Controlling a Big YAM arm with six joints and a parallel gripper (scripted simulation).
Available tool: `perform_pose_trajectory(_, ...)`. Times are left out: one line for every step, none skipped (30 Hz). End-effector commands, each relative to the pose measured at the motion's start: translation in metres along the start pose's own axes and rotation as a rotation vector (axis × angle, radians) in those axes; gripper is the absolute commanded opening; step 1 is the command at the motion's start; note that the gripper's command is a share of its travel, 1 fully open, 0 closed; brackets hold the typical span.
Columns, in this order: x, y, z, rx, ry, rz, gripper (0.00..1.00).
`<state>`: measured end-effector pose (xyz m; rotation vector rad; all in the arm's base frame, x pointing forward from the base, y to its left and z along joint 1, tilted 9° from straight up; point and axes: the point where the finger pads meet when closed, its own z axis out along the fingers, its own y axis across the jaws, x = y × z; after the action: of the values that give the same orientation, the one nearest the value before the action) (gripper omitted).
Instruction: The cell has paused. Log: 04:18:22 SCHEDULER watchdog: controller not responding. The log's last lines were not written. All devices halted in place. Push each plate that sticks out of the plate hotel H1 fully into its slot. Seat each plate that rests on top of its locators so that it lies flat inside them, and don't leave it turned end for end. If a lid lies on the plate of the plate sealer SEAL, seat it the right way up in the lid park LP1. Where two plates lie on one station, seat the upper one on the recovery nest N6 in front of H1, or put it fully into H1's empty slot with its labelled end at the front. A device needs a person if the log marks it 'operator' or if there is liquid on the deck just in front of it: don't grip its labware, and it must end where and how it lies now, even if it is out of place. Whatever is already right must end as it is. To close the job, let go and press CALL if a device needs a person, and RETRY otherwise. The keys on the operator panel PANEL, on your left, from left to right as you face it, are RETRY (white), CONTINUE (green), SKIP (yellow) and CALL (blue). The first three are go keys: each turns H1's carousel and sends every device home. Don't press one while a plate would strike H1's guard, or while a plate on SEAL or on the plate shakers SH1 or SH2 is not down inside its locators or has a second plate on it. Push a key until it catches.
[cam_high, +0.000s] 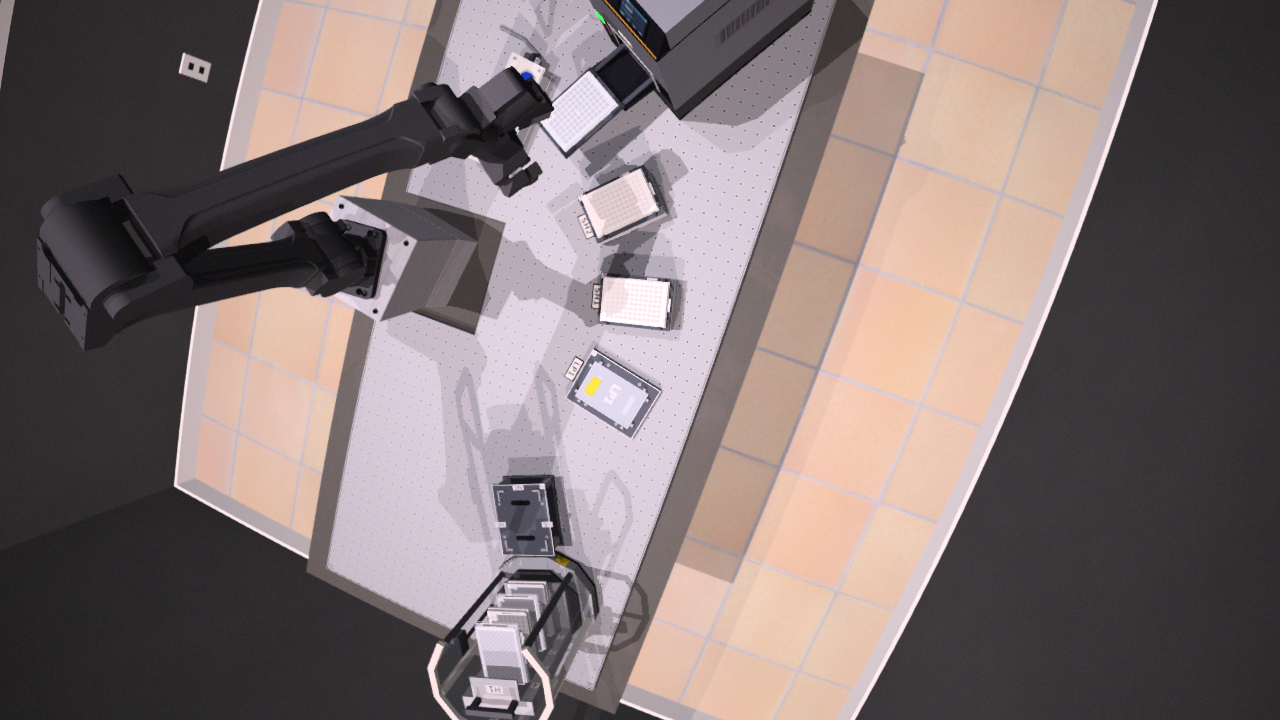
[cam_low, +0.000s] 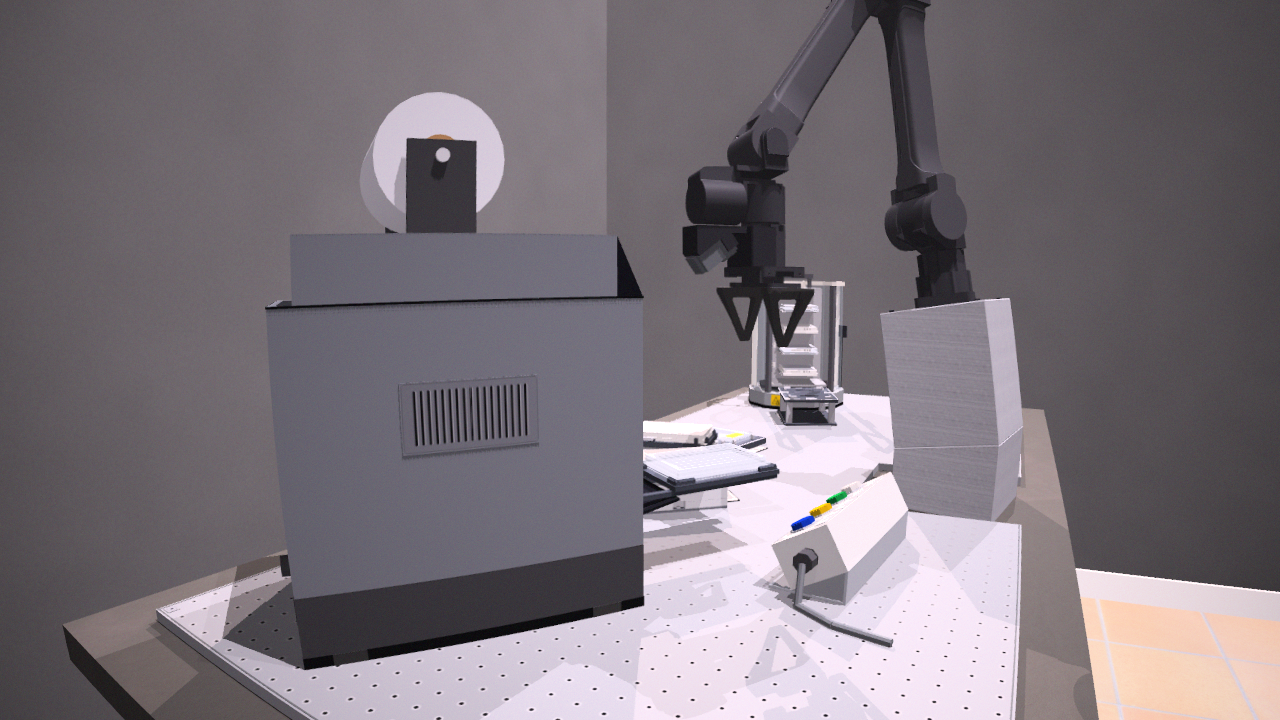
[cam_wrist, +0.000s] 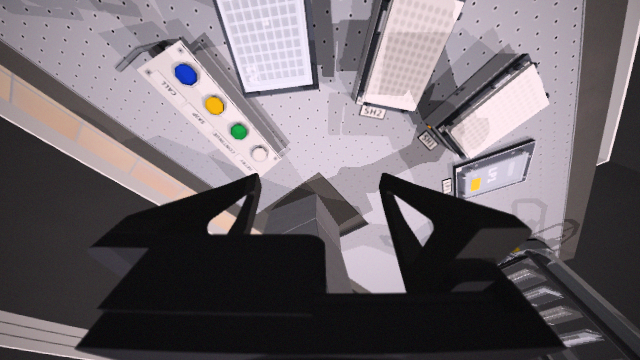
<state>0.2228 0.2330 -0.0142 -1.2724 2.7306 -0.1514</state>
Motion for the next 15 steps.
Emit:
perform_pose_trajectory(-0.003,0.008,-0.005,0.004,-0.031,0.002,1.00)
perform_pose_trajectory(-0.003,0.008,-0.005,0.004,-0.031,0.002,1.00)
perform_pose_trajectory(0.000,0.011,-0.006,0.005,-0.024,-0.054,1.00)
perform_pose_trajectory(0.001,0.014,-0.006,0.005,-0.028,-0.087,1.00)
perform_pose_trajectory(0.002,0.017,-0.006,0.005,-0.031,-0.120,1.00)
perform_pose_trajectory(0.003,0.020,-0.006,0.004,-0.033,-0.153,1.00)
perform_pose_trajectory(0.005,0.023,-0.006,0.004,-0.032,-0.186,1.00)
perform_pose_trajectory(0.007,0.026,-0.006,0.004,-0.031,-0.220,1.00)
perform_pose_trajectory(0.009,0.029,-0.006,0.005,-0.032,-0.253,1.00)
perform_pose_trajectory(0.010,0.032,-0.006,0.005,-0.033,-0.286,1.00)
perform_pose_trajectory(0.012,0.035,-0.006,0.005,-0.033,-0.319,1.00)
perform_pose_trajectory(0.014,0.037,-0.006,0.005,-0.033,-0.353,1.00)
perform_pose_trajectory(0.016,0.040,-0.006,0.005,-0.033,-0.375,1.00)
perform_pose_trajectory(0.018,0.043,-0.005,0.005,-0.033,-0.375,1.00)
perform_pose_trajectory(0.020,0.046,-0.005,0.005,-0.031,-0.375,1.00)
